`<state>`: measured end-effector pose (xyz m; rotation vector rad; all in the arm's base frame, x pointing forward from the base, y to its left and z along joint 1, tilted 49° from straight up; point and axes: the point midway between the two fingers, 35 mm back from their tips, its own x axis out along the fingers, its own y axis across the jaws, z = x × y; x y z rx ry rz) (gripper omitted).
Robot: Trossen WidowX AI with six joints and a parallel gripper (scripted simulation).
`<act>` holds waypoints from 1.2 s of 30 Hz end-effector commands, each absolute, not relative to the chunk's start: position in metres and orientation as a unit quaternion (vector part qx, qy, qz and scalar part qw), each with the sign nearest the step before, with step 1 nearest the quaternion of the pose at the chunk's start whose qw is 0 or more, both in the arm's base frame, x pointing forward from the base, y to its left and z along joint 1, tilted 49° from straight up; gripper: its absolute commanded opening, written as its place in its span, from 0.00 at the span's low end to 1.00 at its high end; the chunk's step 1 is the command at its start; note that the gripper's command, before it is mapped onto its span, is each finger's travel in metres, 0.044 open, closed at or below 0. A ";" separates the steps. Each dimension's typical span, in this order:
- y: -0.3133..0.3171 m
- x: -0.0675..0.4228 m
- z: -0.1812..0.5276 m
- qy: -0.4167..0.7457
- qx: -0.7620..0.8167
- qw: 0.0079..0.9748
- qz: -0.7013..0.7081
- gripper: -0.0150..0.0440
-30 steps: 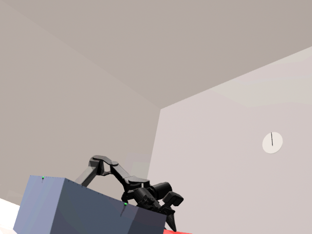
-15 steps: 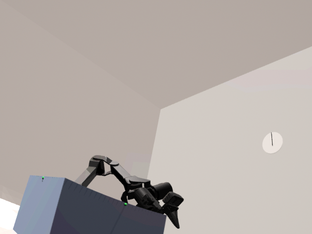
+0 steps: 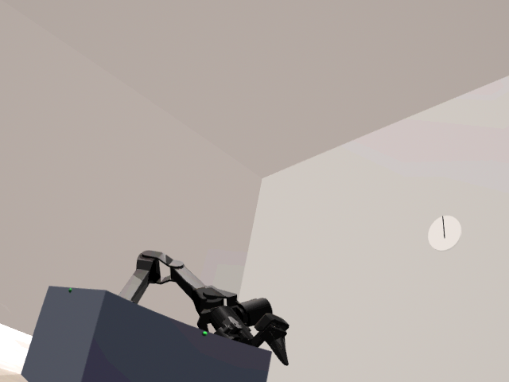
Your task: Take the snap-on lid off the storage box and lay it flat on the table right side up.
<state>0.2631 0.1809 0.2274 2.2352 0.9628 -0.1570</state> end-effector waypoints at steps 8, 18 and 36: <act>0.177 0.241 0.223 0.369 0.861 0.343 -0.065 1.00; 0.174 0.221 0.222 0.369 0.861 0.343 -0.065 1.00; 0.151 0.216 0.244 0.369 0.861 0.344 -0.065 1.00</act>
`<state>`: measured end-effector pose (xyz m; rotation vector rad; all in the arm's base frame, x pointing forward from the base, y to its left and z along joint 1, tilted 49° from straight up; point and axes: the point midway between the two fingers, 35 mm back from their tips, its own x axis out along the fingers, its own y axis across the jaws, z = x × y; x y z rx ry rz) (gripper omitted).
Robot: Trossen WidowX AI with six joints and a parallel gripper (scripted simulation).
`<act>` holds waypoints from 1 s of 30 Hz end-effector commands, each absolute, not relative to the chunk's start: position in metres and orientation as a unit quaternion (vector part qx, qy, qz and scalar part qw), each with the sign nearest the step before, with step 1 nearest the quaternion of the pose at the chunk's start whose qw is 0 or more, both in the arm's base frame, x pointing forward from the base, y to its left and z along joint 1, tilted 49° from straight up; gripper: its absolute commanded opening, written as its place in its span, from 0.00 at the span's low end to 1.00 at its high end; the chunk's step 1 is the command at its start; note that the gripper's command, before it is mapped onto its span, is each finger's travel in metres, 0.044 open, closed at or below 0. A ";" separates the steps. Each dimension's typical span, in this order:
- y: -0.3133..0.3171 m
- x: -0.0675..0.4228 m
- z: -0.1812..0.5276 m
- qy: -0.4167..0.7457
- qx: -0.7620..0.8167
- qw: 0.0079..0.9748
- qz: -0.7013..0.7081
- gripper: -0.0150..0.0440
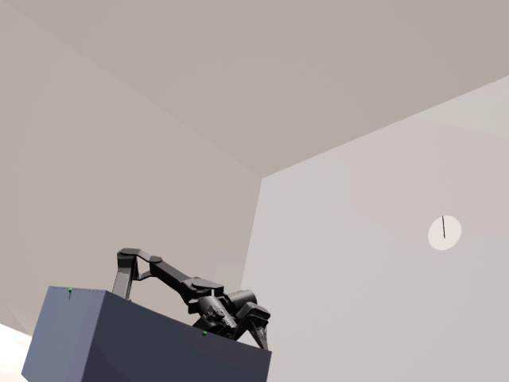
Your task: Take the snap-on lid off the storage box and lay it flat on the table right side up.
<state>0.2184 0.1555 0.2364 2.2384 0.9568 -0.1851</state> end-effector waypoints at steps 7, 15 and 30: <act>0.141 0.212 0.252 0.369 0.861 0.344 -0.066 1.00; 0.129 0.207 0.261 0.369 0.861 0.345 -0.067 1.00; 0.113 0.203 0.269 0.369 0.860 0.345 -0.068 1.00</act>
